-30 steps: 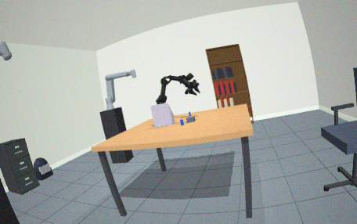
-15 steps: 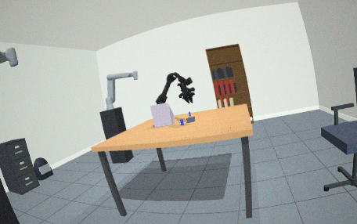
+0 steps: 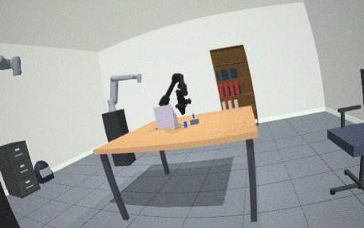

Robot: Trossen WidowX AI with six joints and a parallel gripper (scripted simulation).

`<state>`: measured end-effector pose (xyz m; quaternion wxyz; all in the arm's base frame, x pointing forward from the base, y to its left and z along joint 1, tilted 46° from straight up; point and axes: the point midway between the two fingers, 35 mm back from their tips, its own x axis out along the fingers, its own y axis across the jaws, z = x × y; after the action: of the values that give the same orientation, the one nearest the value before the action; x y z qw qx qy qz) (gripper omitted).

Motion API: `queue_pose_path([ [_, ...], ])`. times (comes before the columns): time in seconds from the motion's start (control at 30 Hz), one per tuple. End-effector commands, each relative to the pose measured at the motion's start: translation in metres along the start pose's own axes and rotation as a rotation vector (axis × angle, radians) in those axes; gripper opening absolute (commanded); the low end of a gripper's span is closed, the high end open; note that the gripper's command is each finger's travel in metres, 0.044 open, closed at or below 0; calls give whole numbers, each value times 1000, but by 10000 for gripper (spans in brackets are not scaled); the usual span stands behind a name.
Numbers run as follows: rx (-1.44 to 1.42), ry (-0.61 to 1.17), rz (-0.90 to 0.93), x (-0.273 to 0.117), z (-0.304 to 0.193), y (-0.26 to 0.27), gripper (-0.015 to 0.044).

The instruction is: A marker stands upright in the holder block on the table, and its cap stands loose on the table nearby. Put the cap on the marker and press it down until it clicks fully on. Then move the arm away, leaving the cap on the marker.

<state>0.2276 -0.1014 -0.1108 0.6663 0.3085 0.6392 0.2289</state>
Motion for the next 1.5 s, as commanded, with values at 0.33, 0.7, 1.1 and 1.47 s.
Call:
queue_pose_path([
  [0.33, -37, 3, 9, 36, -1, -1, 238],
  [0.7, -37, 3, 9, 57, -1, 0, 238],
  [1.1, -36, 3, 10, 77, -1, -1, 238],
  [1.47, -37, 3, 12, 95, -1, 0, 238],
])
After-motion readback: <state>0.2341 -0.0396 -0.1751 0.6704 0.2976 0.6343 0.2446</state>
